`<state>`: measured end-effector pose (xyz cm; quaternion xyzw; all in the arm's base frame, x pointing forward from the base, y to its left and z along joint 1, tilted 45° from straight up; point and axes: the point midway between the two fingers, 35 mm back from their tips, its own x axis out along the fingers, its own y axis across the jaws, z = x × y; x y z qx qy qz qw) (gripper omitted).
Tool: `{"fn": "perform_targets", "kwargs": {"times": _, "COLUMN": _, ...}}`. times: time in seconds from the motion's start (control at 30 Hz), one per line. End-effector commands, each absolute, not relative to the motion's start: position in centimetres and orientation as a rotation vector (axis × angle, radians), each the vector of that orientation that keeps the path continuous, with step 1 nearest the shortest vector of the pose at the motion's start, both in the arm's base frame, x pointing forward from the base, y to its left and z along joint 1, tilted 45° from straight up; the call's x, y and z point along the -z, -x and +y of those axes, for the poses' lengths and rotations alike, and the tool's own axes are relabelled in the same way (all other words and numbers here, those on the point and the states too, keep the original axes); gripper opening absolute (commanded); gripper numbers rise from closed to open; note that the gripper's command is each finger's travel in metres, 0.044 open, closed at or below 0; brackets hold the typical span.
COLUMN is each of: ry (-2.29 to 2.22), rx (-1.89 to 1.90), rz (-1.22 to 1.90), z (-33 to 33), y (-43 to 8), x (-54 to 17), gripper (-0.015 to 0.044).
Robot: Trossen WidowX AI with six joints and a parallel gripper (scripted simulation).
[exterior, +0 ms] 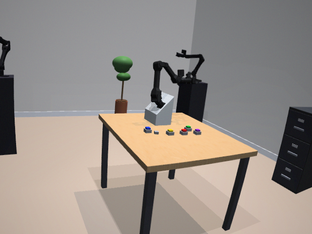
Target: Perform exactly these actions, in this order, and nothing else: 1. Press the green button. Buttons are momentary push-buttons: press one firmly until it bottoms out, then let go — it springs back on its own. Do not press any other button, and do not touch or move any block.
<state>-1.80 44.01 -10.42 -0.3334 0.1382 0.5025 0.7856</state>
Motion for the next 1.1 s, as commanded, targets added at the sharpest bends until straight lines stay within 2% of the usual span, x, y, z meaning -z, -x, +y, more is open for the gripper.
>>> {"fn": "perform_targets", "kwargs": {"times": 0.0, "ry": 0.722, "rx": -1.079, "rz": 0.301, "z": 44.0, "y": 1.6, "x": 10.5, "gripper": 0.0400}}
{"fn": "perform_targets", "kwargs": {"times": 0.1, "ry": 0.758, "rx": -1.006, "rz": 0.353, "z": 43.2, "y": -1.2, "x": 11.2, "gripper": 0.0400}}
{"fn": "perform_targets", "kwargs": {"times": 0.27, "ry": 0.822, "rx": -0.772, "rz": 0.549, "z": 39.6, "y": -9.2, "x": 13.0, "gripper": 0.0400}}
{"fn": "perform_targets", "kwargs": {"times": 0.5, "ry": 0.782, "rx": -0.412, "rz": 0.853, "z": 32.5, "y": -17.2, "x": 14.6, "gripper": 0.0400}}
{"fn": "perform_targets", "kwargs": {"times": 0.77, "ry": 0.699, "rx": -0.022, "rz": 1.120, "z": 23.7, "y": -22.0, "x": 14.4, "gripper": 0.0400}}
{"fn": "perform_targets", "kwargs": {"times": 1.07, "ry": 0.574, "rx": 0.458, "rz": 1.378, "z": 13.5, "y": -23.7, "x": 12.1, "gripper": 0.0400}}
